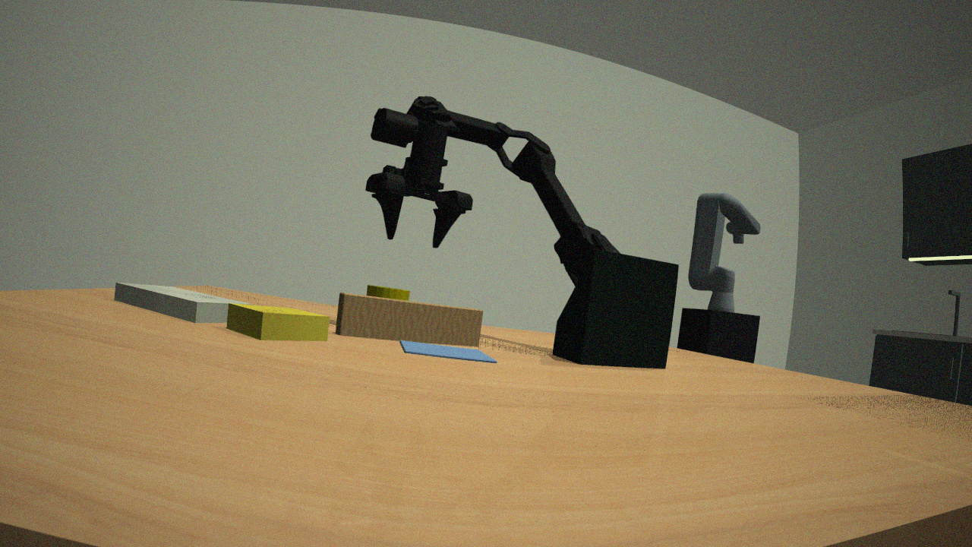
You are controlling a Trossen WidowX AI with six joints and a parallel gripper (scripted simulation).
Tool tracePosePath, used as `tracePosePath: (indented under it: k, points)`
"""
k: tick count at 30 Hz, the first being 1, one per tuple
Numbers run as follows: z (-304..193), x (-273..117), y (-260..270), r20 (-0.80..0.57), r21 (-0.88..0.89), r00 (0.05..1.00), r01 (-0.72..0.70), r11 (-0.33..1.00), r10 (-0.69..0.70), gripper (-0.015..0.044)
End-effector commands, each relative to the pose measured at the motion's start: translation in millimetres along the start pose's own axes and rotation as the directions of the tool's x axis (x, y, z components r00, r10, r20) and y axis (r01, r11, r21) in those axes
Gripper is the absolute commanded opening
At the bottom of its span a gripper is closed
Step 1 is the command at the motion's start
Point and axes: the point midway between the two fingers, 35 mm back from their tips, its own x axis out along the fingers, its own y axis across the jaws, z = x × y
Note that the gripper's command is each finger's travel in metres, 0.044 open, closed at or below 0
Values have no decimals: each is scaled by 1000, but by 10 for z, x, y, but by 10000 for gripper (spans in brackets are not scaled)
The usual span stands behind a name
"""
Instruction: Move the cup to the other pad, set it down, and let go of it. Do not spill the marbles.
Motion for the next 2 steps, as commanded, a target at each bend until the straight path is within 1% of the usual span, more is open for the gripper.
tracePosePath:
  k: [1, 2]
  points:
    - [1, 7, 1, 0, 0, 1000, 0, 1000, 0, 440]
    - [1, 7, 1, 0, 0, 1000, 0, 1000, 0, 440]
